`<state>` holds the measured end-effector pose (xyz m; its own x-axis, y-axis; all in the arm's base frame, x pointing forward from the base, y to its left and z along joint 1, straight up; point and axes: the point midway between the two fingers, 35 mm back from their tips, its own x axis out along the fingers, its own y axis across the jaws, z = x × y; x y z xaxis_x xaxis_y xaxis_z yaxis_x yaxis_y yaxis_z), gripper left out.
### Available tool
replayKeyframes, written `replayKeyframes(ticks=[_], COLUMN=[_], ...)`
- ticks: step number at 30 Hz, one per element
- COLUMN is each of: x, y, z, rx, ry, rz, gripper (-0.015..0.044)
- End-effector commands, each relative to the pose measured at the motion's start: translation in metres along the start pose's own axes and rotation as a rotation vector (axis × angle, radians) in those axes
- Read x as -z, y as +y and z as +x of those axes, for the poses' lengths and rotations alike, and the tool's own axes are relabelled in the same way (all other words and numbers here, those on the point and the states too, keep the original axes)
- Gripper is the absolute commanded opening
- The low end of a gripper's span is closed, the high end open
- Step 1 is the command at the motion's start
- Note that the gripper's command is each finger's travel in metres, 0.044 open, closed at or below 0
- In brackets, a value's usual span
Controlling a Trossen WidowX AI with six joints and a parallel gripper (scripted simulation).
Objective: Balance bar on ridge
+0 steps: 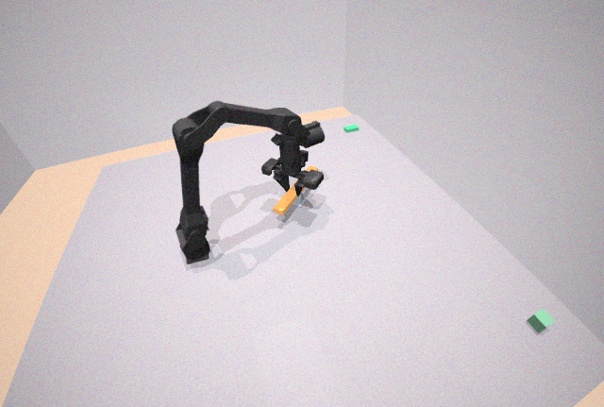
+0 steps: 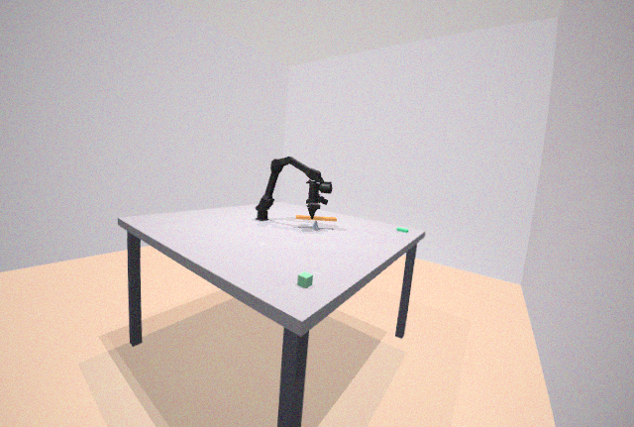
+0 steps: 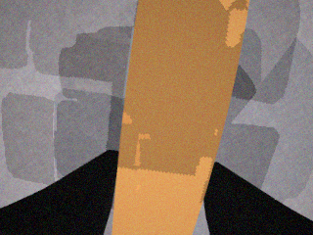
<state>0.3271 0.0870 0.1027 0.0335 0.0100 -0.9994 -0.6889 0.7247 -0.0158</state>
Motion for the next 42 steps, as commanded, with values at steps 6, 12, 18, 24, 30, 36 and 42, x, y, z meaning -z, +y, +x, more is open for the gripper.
replayKeyframes(ticks=[6,12,18,24,30,36,42], x=[0.000,0.000,0.000,0.000,0.000,0.000,-0.002], y=[0.000,0.000,0.000,0.000,0.000,0.000,-0.001], z=[0.000,0.000,0.000,0.000,0.000,0.000,-0.016], rx=[0.000,0.000,0.000,0.000,0.000,0.000,0.000], ry=[0.000,0.000,0.000,0.000,0.000,0.000,0.000], rz=[0.000,0.000,0.000,0.000,0.000,0.000,0.000], gripper=[0.0172,0.0173,0.0185,0.0185,0.0264,0.0421,0.0440])
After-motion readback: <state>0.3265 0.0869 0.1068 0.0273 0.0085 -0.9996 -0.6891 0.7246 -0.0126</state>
